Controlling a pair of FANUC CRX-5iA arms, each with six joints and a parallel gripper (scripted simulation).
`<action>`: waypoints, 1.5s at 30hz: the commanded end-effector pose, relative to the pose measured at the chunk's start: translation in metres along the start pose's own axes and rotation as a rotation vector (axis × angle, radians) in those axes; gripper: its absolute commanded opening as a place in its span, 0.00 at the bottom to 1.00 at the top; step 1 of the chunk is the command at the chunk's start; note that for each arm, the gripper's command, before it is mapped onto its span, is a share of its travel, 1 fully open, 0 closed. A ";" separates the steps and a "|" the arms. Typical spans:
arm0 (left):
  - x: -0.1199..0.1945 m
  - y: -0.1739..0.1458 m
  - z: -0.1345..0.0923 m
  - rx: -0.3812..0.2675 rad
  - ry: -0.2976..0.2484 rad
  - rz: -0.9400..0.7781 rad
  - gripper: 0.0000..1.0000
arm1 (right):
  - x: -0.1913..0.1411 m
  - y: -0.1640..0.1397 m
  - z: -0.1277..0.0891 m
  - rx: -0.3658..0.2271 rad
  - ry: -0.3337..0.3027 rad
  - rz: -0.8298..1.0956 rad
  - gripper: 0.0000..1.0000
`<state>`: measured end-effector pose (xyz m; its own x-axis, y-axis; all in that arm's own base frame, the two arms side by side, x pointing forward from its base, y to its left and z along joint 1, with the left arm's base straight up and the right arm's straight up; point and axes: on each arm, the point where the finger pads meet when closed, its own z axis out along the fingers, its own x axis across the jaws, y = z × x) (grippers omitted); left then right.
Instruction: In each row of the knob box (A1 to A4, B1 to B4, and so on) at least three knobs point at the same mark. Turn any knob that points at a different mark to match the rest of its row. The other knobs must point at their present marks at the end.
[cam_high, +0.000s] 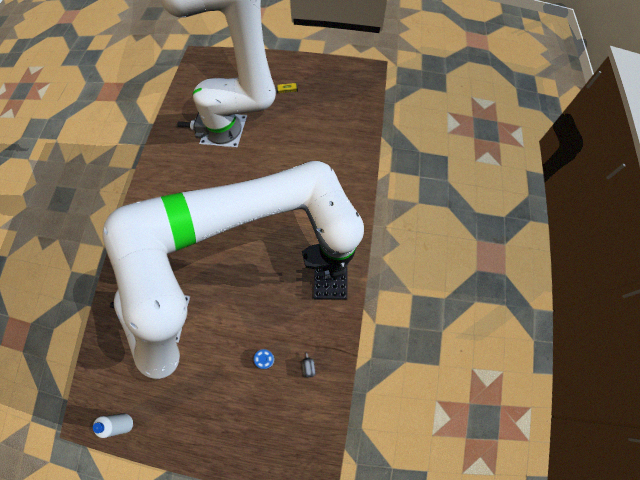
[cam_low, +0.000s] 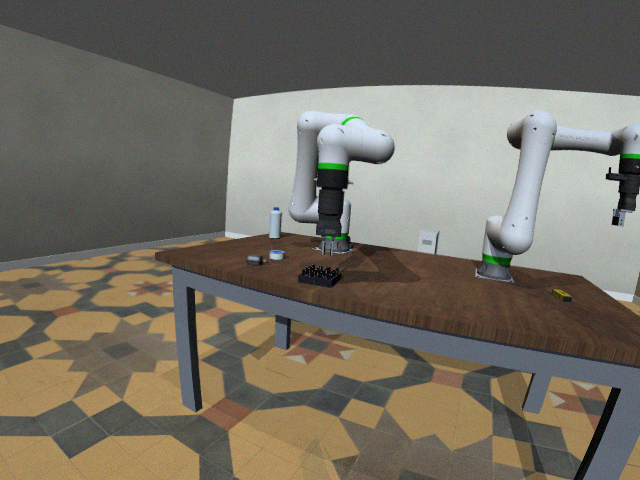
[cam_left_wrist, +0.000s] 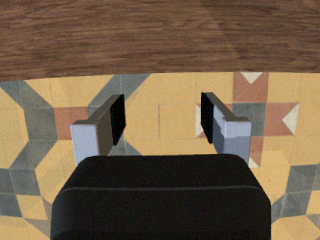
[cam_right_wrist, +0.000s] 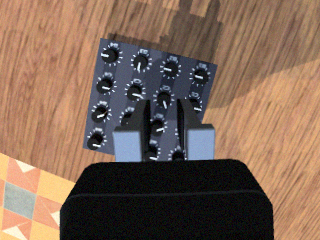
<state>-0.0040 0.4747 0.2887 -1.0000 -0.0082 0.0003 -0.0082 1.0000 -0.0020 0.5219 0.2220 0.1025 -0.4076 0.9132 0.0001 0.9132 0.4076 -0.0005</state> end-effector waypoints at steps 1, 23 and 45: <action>0.000 0.000 -0.001 -0.002 0.000 0.000 1.00 | 0.000 0.001 0.002 -0.002 0.000 0.000 0.46; 0.000 0.000 -0.001 -0.002 0.000 0.000 1.00 | 0.000 0.001 0.024 -0.002 0.000 0.000 0.46; 0.000 0.000 -0.001 -0.002 0.000 0.000 1.00 | 0.000 0.001 0.040 -0.002 0.000 0.000 0.46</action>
<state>-0.0040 0.4747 0.2887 -1.0000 -0.0082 0.0003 -0.0082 1.0000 -0.0020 0.5217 0.2221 0.0625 -0.4075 0.9132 0.0000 0.9132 0.4075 -0.0005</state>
